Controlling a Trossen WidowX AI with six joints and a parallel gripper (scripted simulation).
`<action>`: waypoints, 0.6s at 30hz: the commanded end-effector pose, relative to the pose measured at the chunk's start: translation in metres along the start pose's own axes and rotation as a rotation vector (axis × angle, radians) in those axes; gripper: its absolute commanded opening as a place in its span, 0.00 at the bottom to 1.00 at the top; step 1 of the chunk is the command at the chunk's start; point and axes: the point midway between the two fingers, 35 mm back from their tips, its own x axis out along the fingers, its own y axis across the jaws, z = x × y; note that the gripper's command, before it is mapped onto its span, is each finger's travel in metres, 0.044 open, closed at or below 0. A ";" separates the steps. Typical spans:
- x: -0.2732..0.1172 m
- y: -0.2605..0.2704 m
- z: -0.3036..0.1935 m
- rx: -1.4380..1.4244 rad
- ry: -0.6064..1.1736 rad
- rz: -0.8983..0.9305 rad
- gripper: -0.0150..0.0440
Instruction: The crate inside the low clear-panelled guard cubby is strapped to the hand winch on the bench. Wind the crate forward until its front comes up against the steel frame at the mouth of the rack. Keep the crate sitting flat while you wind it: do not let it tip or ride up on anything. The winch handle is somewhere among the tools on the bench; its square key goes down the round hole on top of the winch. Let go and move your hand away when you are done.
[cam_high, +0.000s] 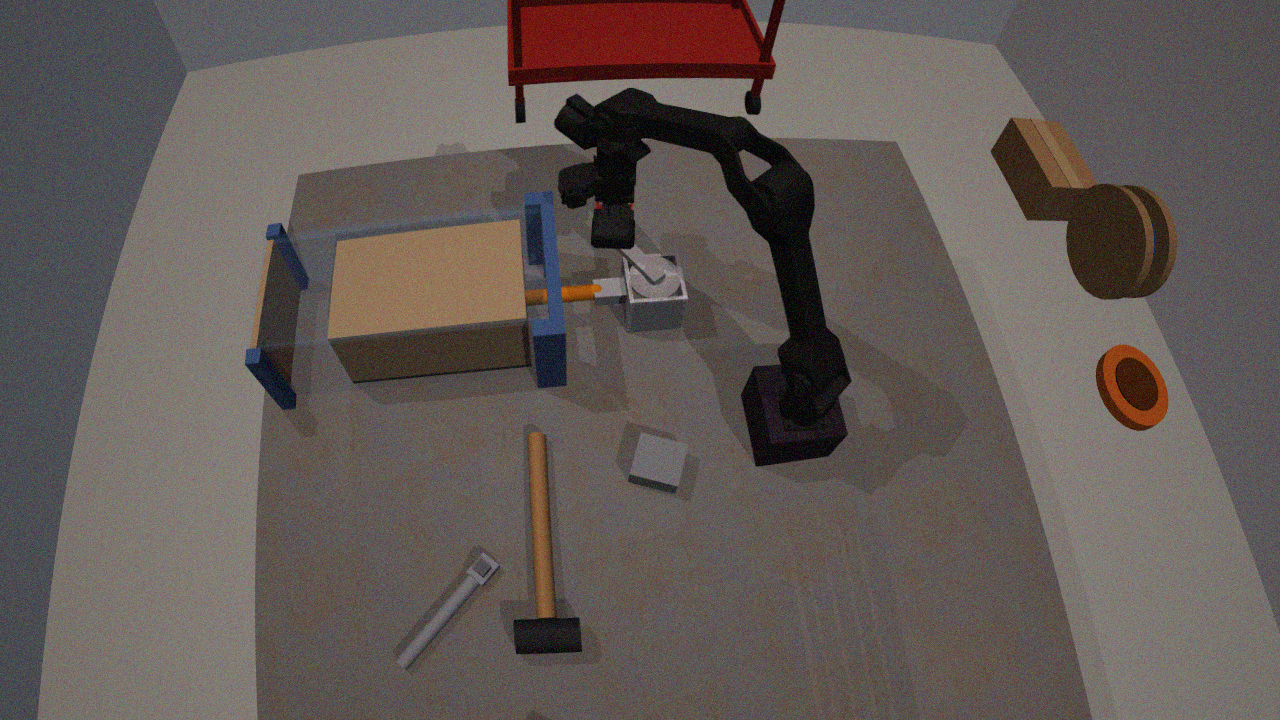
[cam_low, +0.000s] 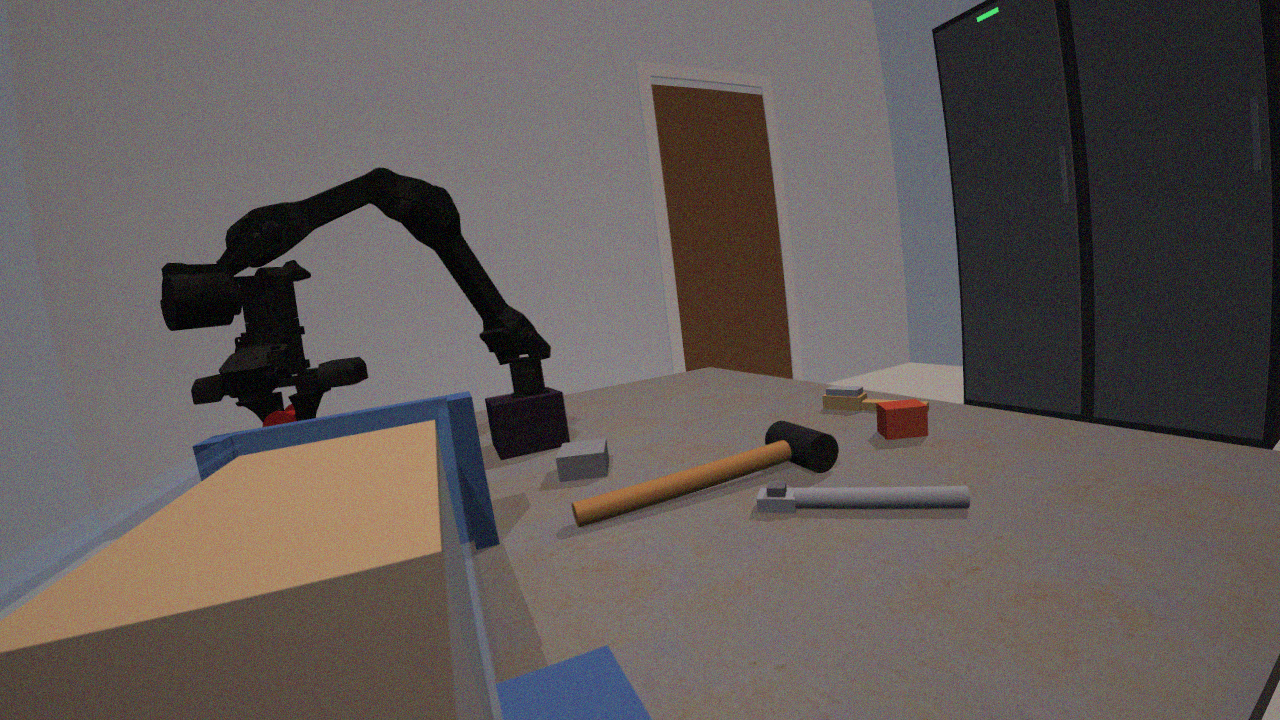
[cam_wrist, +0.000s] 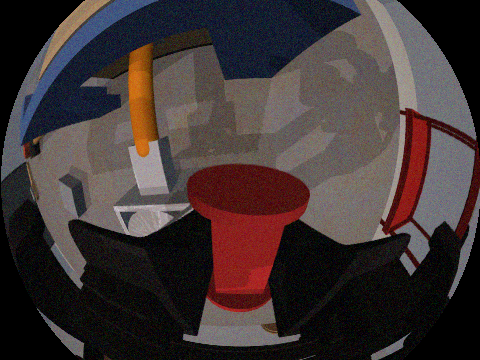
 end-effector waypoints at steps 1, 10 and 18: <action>-0.001 0.017 0.014 -0.025 -0.021 0.026 0.25; -0.001 0.027 0.020 -0.025 -0.021 0.027 0.25; -0.001 0.037 0.024 -0.025 -0.022 0.028 0.25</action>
